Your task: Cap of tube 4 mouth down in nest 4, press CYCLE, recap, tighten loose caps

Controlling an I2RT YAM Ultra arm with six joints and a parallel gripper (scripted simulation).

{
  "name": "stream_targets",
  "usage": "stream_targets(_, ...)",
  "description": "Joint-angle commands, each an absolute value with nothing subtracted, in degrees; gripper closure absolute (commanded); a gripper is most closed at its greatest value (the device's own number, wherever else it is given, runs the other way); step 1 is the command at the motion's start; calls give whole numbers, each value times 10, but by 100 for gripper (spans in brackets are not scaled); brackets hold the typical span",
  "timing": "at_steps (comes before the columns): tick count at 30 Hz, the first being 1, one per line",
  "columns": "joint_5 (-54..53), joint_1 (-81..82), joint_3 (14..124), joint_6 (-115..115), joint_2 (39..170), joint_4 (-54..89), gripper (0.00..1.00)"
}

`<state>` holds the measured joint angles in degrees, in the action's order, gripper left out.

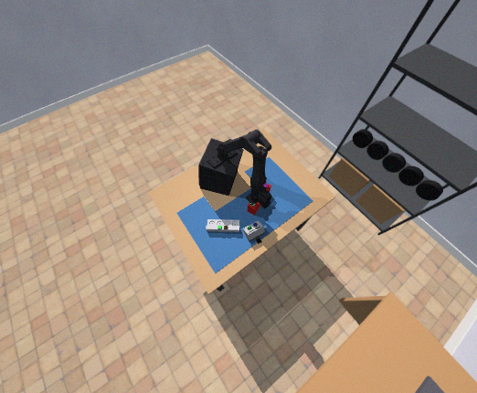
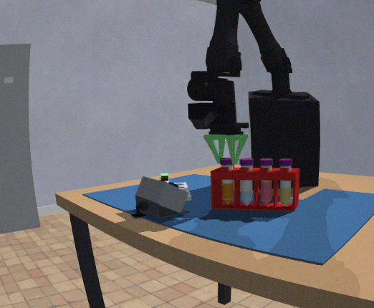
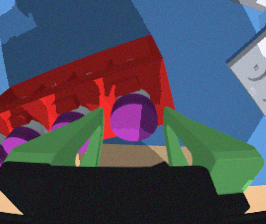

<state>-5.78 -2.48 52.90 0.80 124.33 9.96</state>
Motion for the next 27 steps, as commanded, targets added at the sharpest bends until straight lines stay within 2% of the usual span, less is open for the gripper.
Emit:
stream_targets(1, -58, -25, 534, -146, 1240, 102, 51)
stream_targets(11, -58, -25, 532, -424, 1240, 101, 51)
stream_targets(21, -58, -25, 530, -470, 1239, 100, 51)
stream_targets(22, -58, -25, 530, -470, 1239, 100, 100)
stream_targets(27, -58, -25, 530, -470, 1239, 100, 100)
